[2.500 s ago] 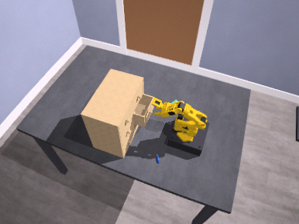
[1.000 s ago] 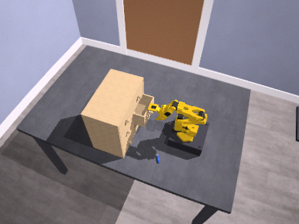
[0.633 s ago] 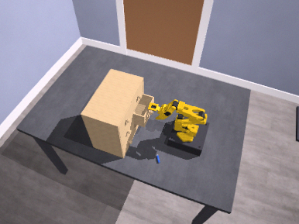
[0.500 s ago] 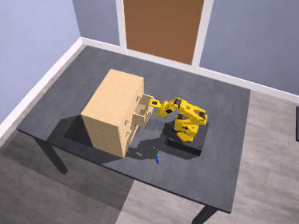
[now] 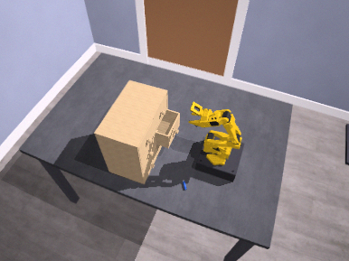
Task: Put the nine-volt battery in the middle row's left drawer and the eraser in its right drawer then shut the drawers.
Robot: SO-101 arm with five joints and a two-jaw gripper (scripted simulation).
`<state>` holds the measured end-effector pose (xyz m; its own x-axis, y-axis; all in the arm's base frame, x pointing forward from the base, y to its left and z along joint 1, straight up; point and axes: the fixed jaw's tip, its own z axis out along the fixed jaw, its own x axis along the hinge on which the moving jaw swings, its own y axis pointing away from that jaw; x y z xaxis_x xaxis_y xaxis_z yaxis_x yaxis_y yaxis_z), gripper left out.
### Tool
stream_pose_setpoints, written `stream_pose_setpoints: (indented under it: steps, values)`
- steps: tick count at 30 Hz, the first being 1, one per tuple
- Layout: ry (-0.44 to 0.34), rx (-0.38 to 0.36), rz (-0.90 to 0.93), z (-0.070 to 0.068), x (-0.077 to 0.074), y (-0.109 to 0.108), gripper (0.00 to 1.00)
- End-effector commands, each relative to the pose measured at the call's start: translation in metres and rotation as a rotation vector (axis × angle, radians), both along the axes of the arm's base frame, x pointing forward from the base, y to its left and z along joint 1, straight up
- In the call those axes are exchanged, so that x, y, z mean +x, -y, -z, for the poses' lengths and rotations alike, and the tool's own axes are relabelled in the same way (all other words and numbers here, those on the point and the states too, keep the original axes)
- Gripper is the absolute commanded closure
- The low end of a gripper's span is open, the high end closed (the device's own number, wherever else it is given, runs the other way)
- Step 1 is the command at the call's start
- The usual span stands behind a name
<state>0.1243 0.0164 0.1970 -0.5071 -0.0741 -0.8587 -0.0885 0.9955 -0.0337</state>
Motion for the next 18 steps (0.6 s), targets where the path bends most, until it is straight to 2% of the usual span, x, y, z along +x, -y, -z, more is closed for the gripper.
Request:
stream_pose_setpoints:
  steps: [1,12,18]
  values:
    - [0.010,0.006,0.001,-0.005,-0.005,0.000,0.74]
    - [0.010,0.006,0.001,-0.005,-0.005,0.000,0.73]
    - [0.010,0.005,0.198,-0.005,-0.004,0.024,0.73]
